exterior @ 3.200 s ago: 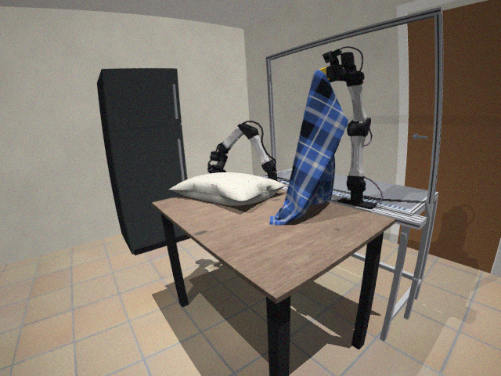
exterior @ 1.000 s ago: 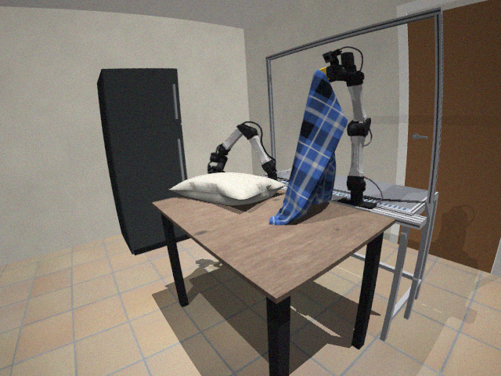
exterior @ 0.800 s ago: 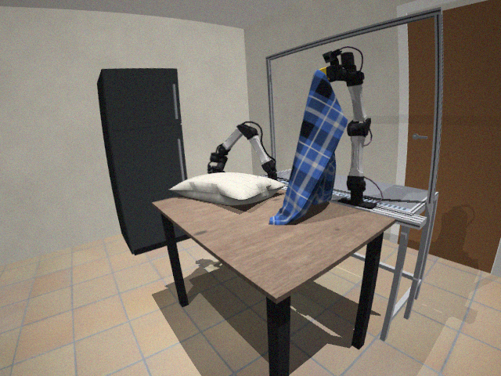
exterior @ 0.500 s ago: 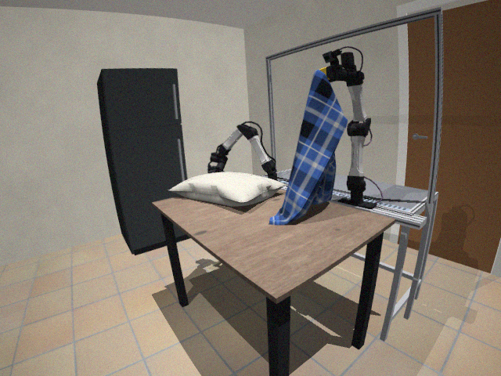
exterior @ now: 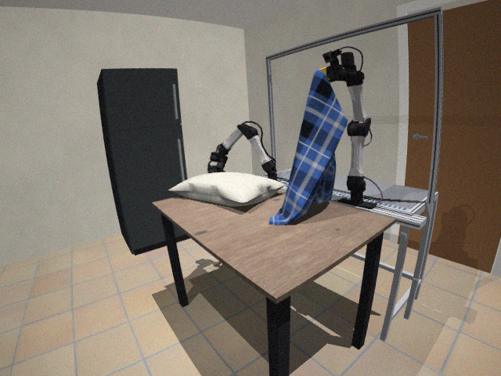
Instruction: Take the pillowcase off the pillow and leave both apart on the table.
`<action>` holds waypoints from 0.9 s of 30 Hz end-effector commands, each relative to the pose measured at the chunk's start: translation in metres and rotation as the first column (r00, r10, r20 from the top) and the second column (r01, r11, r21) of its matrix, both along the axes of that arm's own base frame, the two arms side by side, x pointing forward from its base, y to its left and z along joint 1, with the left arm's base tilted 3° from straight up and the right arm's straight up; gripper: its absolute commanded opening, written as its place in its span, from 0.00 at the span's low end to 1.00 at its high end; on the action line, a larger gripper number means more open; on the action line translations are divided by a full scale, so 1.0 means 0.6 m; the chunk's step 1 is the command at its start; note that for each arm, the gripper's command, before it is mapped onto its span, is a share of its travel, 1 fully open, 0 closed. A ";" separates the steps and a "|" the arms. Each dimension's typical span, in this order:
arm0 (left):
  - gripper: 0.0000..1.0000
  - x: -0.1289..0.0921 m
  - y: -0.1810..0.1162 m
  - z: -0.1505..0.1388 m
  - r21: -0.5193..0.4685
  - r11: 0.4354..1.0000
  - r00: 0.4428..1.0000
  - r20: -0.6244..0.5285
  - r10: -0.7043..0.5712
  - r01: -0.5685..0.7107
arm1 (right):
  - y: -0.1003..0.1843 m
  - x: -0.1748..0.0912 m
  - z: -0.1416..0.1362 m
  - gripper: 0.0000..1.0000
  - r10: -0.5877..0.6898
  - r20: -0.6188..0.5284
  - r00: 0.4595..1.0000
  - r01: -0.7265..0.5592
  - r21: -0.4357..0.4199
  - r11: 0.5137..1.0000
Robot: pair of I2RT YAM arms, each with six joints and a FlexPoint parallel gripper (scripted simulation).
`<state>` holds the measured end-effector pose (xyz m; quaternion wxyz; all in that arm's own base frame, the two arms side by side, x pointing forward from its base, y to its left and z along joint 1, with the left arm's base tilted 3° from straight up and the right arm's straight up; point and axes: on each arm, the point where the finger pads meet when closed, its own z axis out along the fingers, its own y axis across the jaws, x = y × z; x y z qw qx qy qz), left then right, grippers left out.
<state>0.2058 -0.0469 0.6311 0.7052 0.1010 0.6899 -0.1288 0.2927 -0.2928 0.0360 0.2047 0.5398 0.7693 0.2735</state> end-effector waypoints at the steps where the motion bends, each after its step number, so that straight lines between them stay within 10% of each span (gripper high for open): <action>1: 0.00 -0.011 -0.001 0.013 -0.001 1.000 0.999 0.036 0.005 -0.005 | -0.009 0.011 0.053 0.60 0.006 0.024 1.000 -0.004 -0.057 0.998; 27: 0.00 -0.011 -0.001 0.013 -0.001 1.000 0.999 0.036 0.005 -0.005 | -0.009 0.000 0.156 0.60 -0.009 0.035 0.999 0.011 -0.042 0.999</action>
